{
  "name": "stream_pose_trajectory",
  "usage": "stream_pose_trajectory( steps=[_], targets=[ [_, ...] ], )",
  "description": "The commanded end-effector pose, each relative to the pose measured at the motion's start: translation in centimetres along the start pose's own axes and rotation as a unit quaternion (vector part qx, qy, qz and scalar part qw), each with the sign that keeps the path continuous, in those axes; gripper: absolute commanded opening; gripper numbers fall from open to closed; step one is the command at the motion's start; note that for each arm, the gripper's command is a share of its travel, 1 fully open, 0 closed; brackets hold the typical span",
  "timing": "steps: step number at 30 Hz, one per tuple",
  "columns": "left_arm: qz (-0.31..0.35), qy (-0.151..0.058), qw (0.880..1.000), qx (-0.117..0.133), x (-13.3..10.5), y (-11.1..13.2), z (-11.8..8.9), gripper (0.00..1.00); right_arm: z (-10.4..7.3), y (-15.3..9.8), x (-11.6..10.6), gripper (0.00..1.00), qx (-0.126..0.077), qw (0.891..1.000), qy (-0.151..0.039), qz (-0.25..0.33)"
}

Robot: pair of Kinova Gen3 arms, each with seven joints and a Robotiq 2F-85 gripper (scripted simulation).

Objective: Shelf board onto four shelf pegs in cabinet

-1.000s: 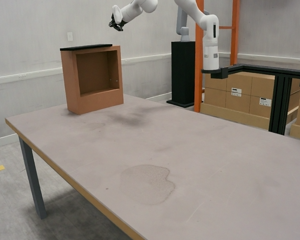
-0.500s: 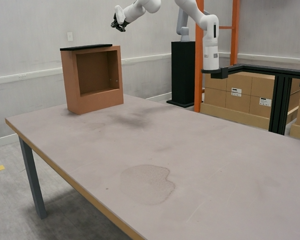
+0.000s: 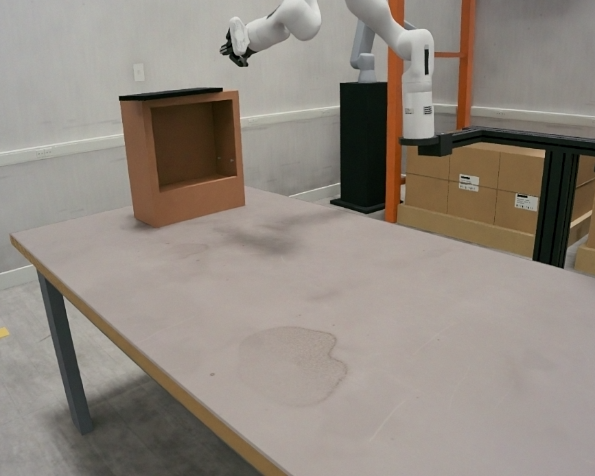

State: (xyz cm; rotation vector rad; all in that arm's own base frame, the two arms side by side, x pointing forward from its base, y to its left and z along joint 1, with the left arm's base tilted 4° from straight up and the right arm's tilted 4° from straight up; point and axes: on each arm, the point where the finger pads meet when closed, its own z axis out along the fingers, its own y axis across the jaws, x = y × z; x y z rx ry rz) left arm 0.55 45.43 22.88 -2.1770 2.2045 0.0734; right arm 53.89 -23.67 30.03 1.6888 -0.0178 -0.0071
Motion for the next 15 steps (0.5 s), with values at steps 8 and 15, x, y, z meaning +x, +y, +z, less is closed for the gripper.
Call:
stream_pose_trajectory(
  steps=[8, 15],
  targets=[
    [0.000, -0.001, 1.000, 0.000, 0.0, 0.0, -0.1, 1.000, 0.0, -0.2, 0.0, 0.099, -0.089, 0.996, 0.000, 0.002],
    [0.000, -0.001, 1.000, 0.000, 0.0, 0.0, -0.1, 1.000, 0.8, -4.6, 0.0, 0.099, -0.092, 0.996, 0.001, 0.002]
  ],
)
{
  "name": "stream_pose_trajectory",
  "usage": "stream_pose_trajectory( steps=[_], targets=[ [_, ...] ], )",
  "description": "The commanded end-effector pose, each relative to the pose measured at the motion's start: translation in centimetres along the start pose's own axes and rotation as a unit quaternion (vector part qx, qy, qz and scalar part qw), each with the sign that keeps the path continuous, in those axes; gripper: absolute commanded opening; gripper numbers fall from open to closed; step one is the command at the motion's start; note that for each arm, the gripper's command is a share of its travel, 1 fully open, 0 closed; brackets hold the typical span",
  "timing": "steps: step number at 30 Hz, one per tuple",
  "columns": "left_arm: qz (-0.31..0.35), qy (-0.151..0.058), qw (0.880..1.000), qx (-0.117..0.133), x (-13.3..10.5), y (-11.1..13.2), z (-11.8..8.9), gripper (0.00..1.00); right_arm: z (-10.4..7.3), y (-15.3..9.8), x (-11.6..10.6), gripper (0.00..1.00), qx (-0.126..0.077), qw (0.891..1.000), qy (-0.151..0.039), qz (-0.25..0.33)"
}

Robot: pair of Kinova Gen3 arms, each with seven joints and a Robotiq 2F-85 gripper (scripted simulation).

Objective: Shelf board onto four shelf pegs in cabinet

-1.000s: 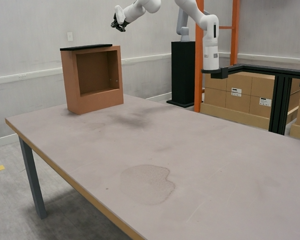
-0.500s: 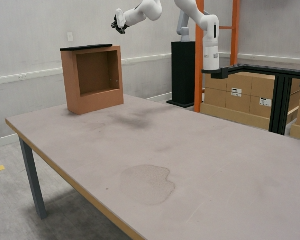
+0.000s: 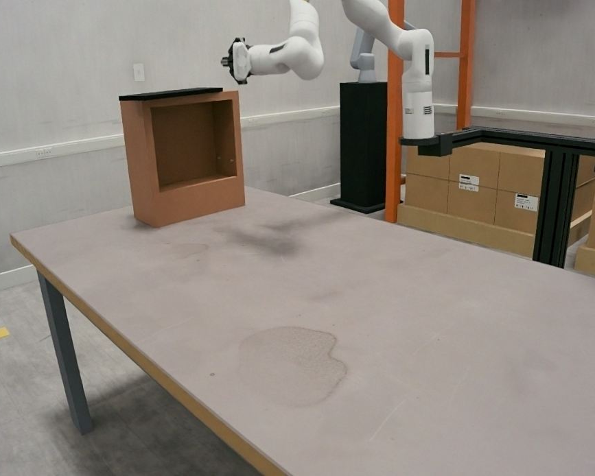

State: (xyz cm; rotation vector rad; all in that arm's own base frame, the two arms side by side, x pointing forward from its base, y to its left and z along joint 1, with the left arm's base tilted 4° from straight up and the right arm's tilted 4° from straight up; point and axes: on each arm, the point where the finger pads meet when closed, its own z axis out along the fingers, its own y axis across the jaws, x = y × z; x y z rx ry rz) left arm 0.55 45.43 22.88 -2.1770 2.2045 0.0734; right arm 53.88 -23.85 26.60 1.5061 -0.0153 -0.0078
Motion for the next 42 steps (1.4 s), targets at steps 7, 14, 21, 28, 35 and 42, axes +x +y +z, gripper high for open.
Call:
stream_pose_trajectory(
  steps=[7, 14, 21, 28, 35, 42],
  targets=[
    [0.000, -0.001, 1.000, 0.000, 0.0, 0.0, -0.1, 1.000, 0.0, -3.6, 0.1, 0.099, -0.001, 1.000, 0.000, 0.002],
    [0.000, -0.001, 1.000, 0.000, 0.0, 0.0, -0.1, 1.000, 0.0, -5.1, 0.1, 0.099, -0.001, 1.000, 0.000, 0.002],
    [0.000, -0.001, 1.000, 0.000, 0.0, 0.0, -0.1, 1.000, 0.0, -5.2, 0.1, 0.430, -0.001, 1.000, 0.000, 0.002],
    [0.000, -0.001, 1.000, 0.000, 0.0, 0.0, -0.1, 1.000, 0.0, -5.2, 0.1, 0.430, -0.001, 1.000, 0.000, 0.002],
    [0.000, -0.001, 1.000, 0.000, 0.0, 0.0, -0.1, 1.000, 0.0, -5.2, 0.1, 0.430, -0.001, 1.000, 0.000, 0.002],
    [0.000, -0.001, 1.000, 0.000, 0.0, 0.0, -0.1, 1.000, 0.0, -5.2, 0.1, 0.430, -0.001, 1.000, 0.000, 0.002]
  ],
)
